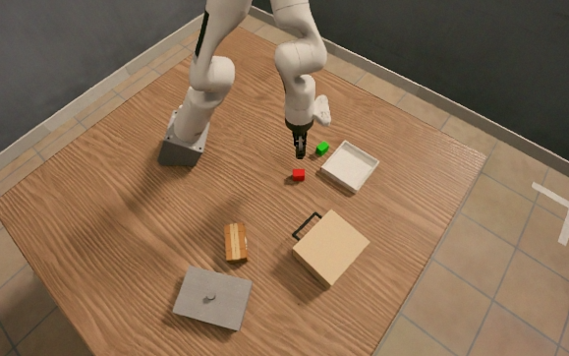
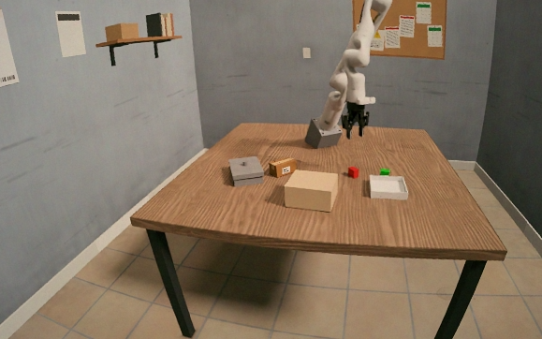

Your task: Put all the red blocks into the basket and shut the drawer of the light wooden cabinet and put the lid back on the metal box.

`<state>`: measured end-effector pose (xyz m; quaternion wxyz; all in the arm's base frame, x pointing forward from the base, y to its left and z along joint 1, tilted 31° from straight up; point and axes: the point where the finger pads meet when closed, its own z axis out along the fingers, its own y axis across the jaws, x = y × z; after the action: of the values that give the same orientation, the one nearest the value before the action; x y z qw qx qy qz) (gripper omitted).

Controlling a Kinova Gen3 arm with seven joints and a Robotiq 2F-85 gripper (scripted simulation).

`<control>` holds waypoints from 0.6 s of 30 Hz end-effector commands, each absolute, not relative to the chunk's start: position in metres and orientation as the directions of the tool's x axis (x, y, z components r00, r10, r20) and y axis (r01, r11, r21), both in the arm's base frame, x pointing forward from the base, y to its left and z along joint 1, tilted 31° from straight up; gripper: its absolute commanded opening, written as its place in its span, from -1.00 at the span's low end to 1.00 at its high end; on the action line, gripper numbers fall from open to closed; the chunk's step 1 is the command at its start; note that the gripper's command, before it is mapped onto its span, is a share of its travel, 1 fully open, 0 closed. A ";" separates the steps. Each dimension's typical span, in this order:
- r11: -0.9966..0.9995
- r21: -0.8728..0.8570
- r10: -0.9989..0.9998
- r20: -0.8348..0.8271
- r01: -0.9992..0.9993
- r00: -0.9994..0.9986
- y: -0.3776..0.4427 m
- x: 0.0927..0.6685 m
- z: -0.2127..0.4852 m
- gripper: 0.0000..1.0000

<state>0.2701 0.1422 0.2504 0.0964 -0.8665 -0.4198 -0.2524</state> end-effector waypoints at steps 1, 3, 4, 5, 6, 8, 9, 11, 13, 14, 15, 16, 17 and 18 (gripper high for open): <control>-0.629 0.047 0.680 0.519 0.776 0.519 0.143 0.271 0.252 0.40; -0.629 0.047 0.680 0.518 0.776 0.519 0.143 0.271 0.252 0.40; -0.629 0.047 0.680 0.518 0.776 0.519 0.143 0.271 0.252 0.40; -0.629 0.047 0.680 0.518 0.776 0.519 0.143 0.271 0.252 0.40; -0.629 0.047 0.680 0.518 0.776 0.519 0.143 0.271 0.252 0.40; -0.629 0.047 0.680 0.518 0.776 0.519 0.143 0.271 0.252 0.40; -0.629 0.047 0.680 0.518 0.776 0.519 0.143 0.271 0.251 0.40; -0.629 0.046 0.680 0.517 0.776 0.520 0.143 0.271 0.250 0.40; -0.629 0.042 0.679 0.515 0.776 0.523 0.144 0.270 0.247 0.40; -0.630 0.039 0.679 0.514 0.776 0.525 0.144 0.270 0.245 0.40; -0.630 0.038 0.678 0.513 0.775 0.526 0.144 0.270 0.244 0.40; -0.632 0.043 0.678 0.514 0.773 0.526 0.144 0.272 0.243 0.40; -0.634 0.046 0.678 0.515 0.772 0.525 0.144 0.273 0.242 0.40; -0.634 0.047 0.678 0.515 0.772 0.525 0.144 0.274 0.241 0.40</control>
<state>0.2731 0.1431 0.2464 0.0921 -0.8658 -0.4217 -0.2531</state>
